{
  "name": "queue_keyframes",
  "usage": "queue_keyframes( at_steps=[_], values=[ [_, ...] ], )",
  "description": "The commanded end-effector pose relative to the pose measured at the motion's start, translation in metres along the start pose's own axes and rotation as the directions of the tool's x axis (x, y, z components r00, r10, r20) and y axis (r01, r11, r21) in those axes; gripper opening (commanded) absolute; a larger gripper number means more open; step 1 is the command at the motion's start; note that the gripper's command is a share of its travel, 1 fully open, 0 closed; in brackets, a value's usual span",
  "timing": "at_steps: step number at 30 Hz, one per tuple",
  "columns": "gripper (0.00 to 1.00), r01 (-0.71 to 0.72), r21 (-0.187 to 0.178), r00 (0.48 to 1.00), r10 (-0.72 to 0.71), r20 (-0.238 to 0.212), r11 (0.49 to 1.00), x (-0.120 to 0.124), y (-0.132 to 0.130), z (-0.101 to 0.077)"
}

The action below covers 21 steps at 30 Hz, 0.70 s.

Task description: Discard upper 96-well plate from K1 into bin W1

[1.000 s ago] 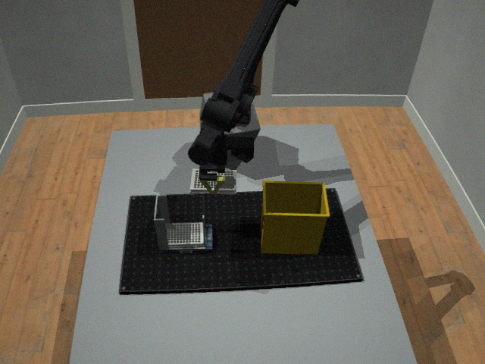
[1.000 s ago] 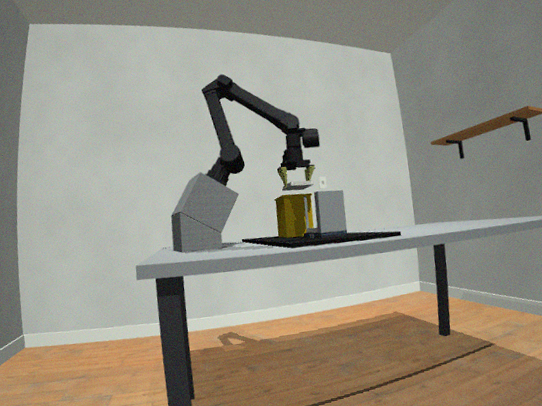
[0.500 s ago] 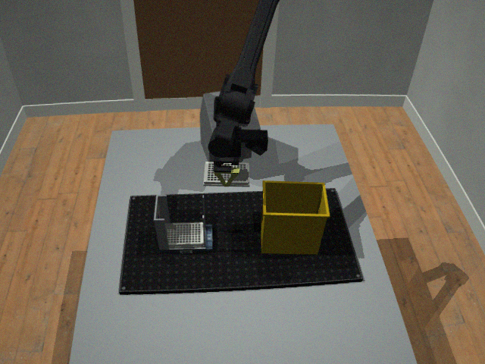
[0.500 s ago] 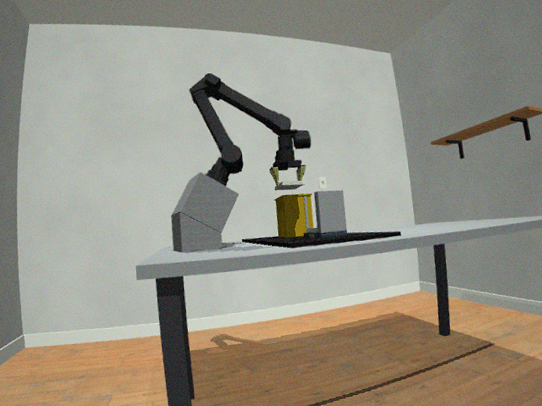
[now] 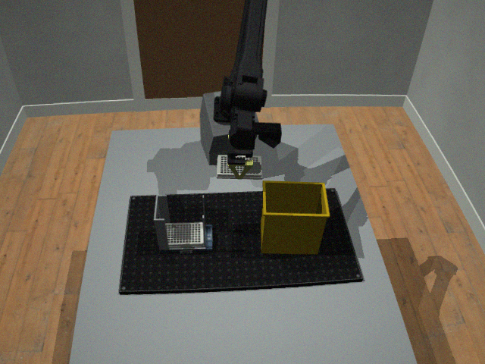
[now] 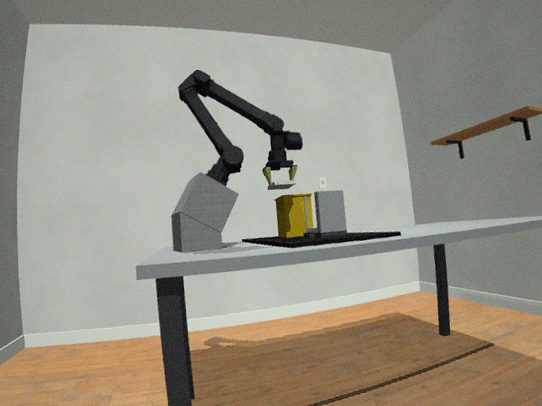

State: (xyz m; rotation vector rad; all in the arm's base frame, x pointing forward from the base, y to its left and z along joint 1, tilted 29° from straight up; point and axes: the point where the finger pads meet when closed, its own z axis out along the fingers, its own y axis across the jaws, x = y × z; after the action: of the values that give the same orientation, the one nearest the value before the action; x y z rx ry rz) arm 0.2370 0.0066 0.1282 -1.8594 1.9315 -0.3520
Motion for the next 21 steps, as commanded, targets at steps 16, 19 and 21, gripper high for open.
queue_keyframes(
  at_steps=[16, 19, 21],
  values=[
    [0.00, -0.025, 0.008, 1.000, 0.025, 0.017, 1.000, -0.048, 0.030, -0.012],
    [0.00, -0.026, 0.008, 1.000, 0.026, 0.018, 1.000, -0.056, 0.036, -0.014],
    [0.00, -0.026, 0.008, 1.000, 0.026, 0.018, 1.000, -0.061, 0.039, -0.015]
  ],
)
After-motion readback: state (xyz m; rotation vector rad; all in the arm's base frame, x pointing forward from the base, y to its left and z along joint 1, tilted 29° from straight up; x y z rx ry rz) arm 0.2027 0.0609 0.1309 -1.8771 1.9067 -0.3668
